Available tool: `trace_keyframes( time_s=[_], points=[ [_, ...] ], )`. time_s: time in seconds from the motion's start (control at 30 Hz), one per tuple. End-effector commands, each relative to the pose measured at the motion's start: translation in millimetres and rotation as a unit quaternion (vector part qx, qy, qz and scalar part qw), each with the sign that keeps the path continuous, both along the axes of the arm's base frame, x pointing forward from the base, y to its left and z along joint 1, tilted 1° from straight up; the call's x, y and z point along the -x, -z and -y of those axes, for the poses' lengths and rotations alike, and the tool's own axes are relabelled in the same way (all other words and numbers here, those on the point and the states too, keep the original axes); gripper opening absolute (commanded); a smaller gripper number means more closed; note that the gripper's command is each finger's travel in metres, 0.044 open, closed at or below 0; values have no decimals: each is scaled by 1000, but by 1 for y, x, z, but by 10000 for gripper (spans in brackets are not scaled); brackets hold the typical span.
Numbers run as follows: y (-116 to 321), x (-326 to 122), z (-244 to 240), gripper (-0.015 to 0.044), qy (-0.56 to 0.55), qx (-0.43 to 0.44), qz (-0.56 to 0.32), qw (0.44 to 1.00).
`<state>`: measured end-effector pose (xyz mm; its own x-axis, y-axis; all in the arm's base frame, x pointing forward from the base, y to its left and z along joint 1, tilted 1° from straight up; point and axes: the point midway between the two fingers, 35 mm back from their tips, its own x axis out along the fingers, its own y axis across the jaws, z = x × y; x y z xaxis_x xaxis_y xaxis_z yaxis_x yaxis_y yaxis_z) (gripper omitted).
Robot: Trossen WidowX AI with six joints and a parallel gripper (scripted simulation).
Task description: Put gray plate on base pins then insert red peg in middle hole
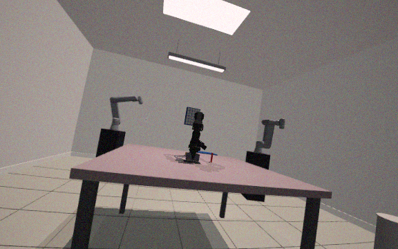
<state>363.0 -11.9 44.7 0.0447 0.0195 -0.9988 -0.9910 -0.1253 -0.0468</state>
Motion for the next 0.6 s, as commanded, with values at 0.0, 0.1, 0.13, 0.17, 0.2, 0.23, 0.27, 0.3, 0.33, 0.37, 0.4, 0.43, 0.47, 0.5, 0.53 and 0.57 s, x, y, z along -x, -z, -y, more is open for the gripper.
trace_keyframes(
  time_s=[0.0,0.1,0.13,0.17,0.2,0.23,0.27,0.3,0.33,0.37,0.4,0.43,0.47,0.5,0.53,0.57],
  points=[
    [-1,0,0,26,0,0,0,1000],
    [-1,0,0,105,0,0,0,1000],
    [-1,0,0,131,0,0,0,1000],
    [-1,0,0,157,0,0,0,1000],
    [-1,0,0,184,0,0,0,1000],
    [-1,0,0,210,0,0,0,1000],
    [-1,0,0,236,0,0,0,1000],
    [-1,0,0,262,0,0,0,1000],
    [-1,0,0,289,0,0,0,1000],
    [-1,0,0,315,0,0,0,1000],
    [-1,0,0,341,0,0,0,1000],
    [-1,0,0,367,0,0,0,1000],
    [-1,0,0,394,0,0,0,1000],
    [-1,0,0,420,0,0,0,1000],
    [-1,0,0,440,0,0,0,1000],
    [-1,0,0,440,0,0,0,1000]
  ],
)
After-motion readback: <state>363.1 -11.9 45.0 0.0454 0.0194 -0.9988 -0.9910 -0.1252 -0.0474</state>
